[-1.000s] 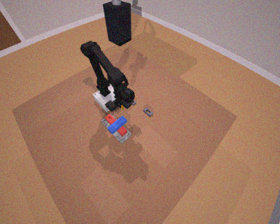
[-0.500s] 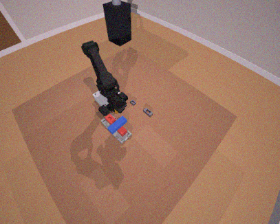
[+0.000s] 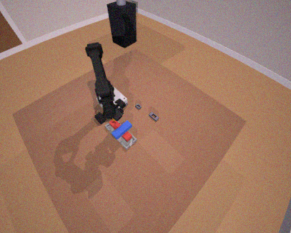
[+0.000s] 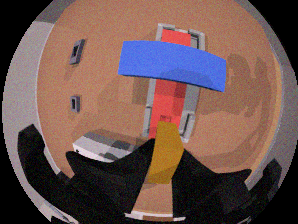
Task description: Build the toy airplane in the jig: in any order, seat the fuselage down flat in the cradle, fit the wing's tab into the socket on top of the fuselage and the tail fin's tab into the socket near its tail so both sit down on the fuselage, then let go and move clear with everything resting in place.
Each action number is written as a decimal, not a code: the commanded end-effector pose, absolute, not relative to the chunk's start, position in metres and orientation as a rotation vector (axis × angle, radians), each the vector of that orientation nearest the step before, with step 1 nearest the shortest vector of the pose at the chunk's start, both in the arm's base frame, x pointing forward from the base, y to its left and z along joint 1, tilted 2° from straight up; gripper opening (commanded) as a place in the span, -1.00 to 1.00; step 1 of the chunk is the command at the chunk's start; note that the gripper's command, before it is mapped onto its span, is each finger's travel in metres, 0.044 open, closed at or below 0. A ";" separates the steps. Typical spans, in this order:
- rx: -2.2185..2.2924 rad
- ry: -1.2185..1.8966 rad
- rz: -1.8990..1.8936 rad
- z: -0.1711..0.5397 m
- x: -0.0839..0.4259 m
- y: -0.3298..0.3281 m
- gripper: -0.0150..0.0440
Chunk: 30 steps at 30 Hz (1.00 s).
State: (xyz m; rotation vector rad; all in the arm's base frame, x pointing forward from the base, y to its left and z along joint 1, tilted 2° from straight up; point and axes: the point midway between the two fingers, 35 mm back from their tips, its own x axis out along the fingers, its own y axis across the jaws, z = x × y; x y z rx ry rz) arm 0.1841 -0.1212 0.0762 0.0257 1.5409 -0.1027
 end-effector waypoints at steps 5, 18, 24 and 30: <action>0.023 1.541 -0.095 0.074 0.181 -0.124 -0.27; 0.023 1.541 -0.095 0.074 0.181 -0.124 -0.27; 0.023 1.541 -0.095 0.067 0.181 -0.125 -0.27; 0.023 1.541 -0.095 0.057 0.182 -0.125 -0.27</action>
